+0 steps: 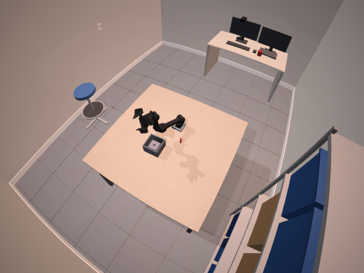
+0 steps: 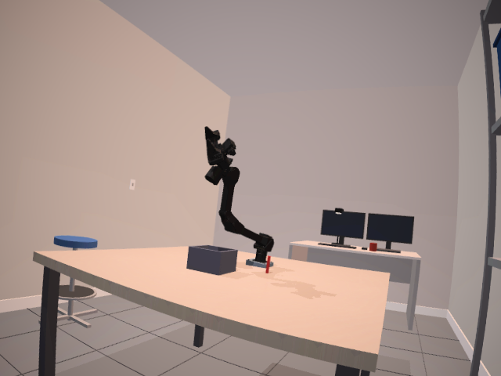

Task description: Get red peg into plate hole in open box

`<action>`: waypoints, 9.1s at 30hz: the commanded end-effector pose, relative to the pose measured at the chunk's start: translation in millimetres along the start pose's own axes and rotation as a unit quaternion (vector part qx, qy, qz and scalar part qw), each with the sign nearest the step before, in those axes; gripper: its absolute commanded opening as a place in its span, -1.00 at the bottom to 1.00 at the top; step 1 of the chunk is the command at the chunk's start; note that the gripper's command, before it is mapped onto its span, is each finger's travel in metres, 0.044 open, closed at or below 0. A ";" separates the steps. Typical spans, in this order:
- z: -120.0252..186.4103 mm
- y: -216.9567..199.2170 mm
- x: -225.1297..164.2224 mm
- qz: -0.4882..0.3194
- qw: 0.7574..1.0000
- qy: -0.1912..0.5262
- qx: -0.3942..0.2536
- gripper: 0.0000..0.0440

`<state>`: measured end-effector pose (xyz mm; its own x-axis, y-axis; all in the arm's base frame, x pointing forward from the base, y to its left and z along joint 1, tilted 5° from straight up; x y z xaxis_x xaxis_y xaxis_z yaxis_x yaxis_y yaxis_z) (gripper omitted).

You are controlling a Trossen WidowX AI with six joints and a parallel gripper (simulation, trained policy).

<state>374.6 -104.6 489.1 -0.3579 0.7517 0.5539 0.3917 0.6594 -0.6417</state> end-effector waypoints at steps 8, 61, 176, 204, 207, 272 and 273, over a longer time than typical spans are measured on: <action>28.7 -51.3 9.1 0.091 0.991 -0.037 -0.095 1.00; 278.0 -105.2 234.9 0.686 0.498 -0.270 -0.457 1.00; 367.9 277.7 44.4 0.485 -0.258 -0.831 0.082 -0.61; 284.6 215.4 53.4 0.519 -0.371 -0.767 0.073 -1.00; 275.5 209.2 46.5 0.520 -0.378 -0.761 0.085 -1.00; 210.3 204.4 -120.2 0.468 -0.362 -0.786 0.181 -0.26; 207.4 203.7 -121.4 0.467 -0.365 -0.785 0.180 -0.24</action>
<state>315.0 -60.9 180.9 0.3276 -0.9155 0.2334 0.9097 0.3724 0.1836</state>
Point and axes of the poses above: the point midway between the two fingers, 35 mm back from their tips, its own z axis back along the fingers, its own y axis across the jaws, x = y × z, the point moved 10 cm from there along z, back along the fingers, and after that the axes turned 9 degrees about -z, right-handed, at the moved point
